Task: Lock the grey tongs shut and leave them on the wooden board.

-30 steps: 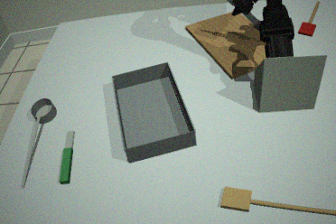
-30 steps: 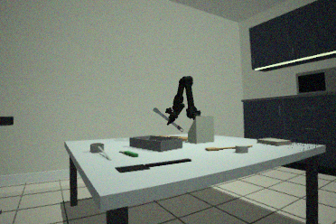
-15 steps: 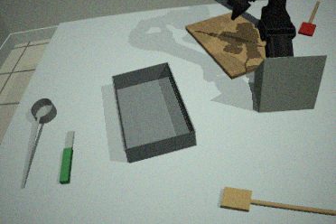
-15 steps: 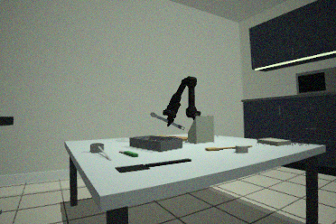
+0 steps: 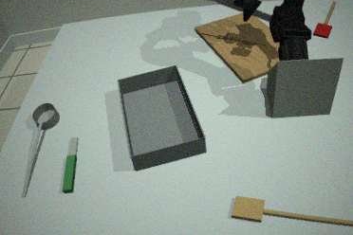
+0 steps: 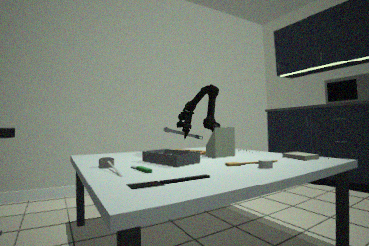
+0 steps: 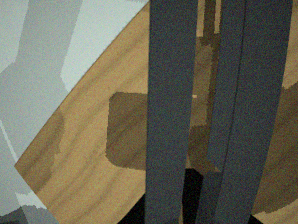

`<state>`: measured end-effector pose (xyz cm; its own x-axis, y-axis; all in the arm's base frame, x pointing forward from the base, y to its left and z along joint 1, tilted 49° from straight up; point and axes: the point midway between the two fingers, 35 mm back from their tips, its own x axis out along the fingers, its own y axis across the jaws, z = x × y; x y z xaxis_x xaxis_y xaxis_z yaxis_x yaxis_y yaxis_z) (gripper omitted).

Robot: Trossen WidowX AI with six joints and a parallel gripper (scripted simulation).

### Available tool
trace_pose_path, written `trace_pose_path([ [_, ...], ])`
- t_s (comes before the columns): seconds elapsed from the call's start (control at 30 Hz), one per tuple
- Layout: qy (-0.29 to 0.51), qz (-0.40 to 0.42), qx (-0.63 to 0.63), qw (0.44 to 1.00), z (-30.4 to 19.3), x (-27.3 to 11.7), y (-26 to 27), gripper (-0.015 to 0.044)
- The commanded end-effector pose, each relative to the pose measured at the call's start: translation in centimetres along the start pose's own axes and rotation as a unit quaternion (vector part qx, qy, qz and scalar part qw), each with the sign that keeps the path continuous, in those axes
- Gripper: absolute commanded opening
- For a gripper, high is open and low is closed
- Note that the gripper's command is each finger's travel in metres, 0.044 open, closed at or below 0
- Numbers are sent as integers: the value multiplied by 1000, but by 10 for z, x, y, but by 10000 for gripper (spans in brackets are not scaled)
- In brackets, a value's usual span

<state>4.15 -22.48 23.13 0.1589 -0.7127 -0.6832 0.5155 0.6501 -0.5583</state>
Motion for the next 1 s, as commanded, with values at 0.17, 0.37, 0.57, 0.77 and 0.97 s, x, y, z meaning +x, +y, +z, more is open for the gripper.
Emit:
trace_pose_path([
  [0.17,47,-27,-6,999,5,-6,-3,-150],
  [0.37,75,-52,-13,996,8,-12,-6,-150],
  [0.57,99,-84,-21,991,13,-19,-11,-150],
  [0.77,107,-98,-25,989,15,-22,-13,-150],
  [0.97,107,-98,-25,989,15,-22,-13,-150],
])
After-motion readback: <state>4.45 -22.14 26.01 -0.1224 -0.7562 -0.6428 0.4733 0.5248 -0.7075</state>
